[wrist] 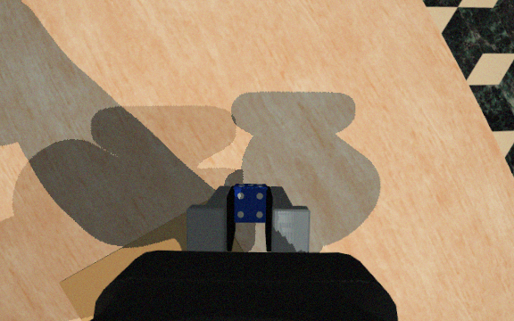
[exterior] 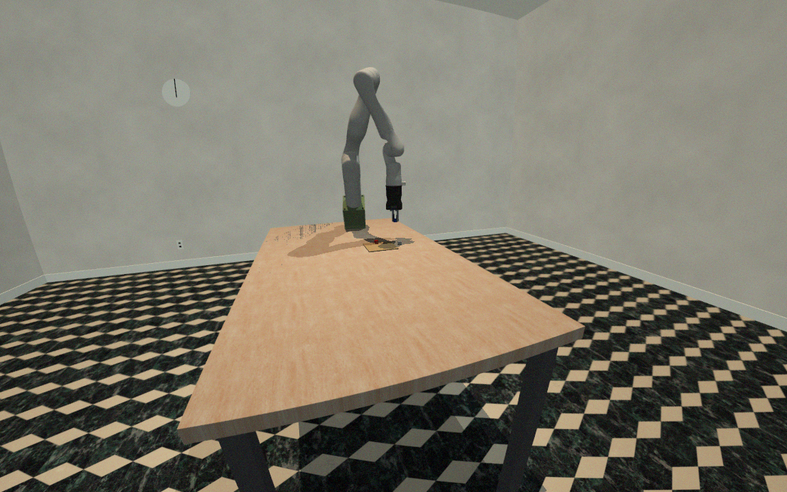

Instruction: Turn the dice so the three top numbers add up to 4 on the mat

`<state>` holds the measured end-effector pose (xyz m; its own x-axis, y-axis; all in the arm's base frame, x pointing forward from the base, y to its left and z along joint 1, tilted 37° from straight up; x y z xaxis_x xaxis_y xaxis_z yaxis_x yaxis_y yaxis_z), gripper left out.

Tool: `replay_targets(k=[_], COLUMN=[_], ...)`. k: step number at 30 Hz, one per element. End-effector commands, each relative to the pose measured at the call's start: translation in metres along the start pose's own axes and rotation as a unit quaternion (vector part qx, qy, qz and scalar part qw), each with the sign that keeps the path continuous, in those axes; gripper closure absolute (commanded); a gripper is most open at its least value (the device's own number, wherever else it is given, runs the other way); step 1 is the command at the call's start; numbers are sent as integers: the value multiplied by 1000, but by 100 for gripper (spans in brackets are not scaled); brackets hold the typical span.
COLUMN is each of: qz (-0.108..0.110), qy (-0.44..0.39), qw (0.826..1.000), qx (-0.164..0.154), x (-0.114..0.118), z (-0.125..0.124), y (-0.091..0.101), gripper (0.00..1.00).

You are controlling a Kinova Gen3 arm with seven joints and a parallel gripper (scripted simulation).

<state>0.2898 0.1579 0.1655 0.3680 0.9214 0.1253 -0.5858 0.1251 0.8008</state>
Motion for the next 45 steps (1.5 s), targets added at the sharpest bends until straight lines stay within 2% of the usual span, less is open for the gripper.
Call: replay_targets(k=[1,9,18,25,33,45], qz=[1,1,1,1,0,1], qy=[0,4,38,108,197,256], qw=[1000,1000,999,994,980,967], qx=[0,0,-4,-8,-6,-1], x=[0,2,13,37,65,84], z=[0,0,4,11,15,17], y=[0,0,-1,-3,-6,-8], gripper=[66,66,66,66,66,66])
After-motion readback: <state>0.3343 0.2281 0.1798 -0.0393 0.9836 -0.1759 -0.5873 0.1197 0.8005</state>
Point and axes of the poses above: the point where the finger pads meet when closed, its own y axis back along the fingers, its own x axis across the jaws, z = x × y, the point moved 3 cm from there along y, back along the fingers, and after that the axes turned 6 degrees about y, right-handed, at the moved point
